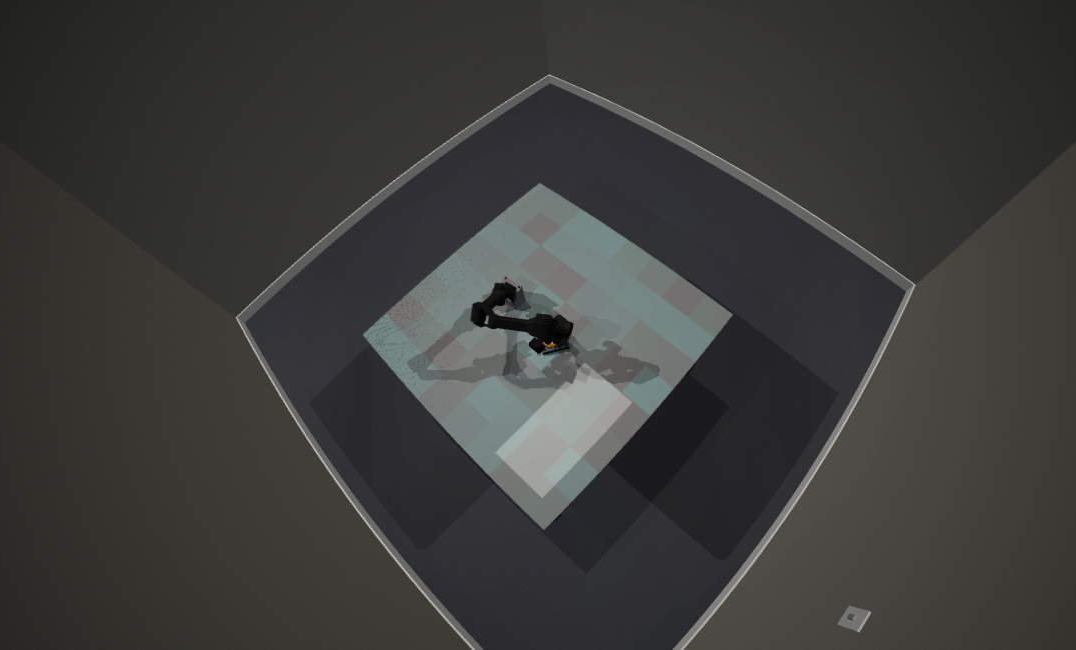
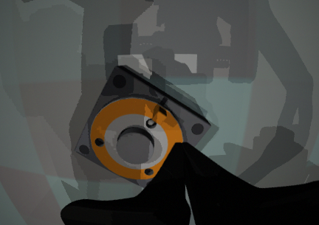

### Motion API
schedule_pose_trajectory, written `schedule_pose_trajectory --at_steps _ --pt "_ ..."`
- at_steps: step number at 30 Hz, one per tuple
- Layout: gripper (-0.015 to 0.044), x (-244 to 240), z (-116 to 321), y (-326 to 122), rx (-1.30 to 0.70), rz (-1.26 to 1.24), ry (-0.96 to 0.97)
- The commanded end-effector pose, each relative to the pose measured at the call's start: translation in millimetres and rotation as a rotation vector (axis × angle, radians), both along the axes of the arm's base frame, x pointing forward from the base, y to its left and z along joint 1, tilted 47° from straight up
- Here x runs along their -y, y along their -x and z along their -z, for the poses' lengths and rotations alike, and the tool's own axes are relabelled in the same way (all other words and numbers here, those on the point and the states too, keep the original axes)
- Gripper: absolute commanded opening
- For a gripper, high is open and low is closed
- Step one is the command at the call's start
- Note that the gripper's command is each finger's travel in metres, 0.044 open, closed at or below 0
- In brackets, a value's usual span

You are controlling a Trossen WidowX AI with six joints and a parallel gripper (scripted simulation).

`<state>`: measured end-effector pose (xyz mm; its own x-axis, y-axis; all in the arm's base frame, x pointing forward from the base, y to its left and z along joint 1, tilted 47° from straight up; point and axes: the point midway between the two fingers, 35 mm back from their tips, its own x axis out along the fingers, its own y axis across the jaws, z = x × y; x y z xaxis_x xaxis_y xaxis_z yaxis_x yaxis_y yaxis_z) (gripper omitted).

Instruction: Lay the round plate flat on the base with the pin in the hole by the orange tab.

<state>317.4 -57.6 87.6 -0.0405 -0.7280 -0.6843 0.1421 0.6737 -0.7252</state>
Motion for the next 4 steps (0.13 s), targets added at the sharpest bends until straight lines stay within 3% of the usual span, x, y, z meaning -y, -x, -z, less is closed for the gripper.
schedule_pose_trajectory --at_steps 1,4 --pt "0.0 -0.1 -0.1 -0.2 -0.003 -0.005 0.0" --pt "0.0 -0.1 -0.1 -0.2 -0.003 -0.005 0.0"
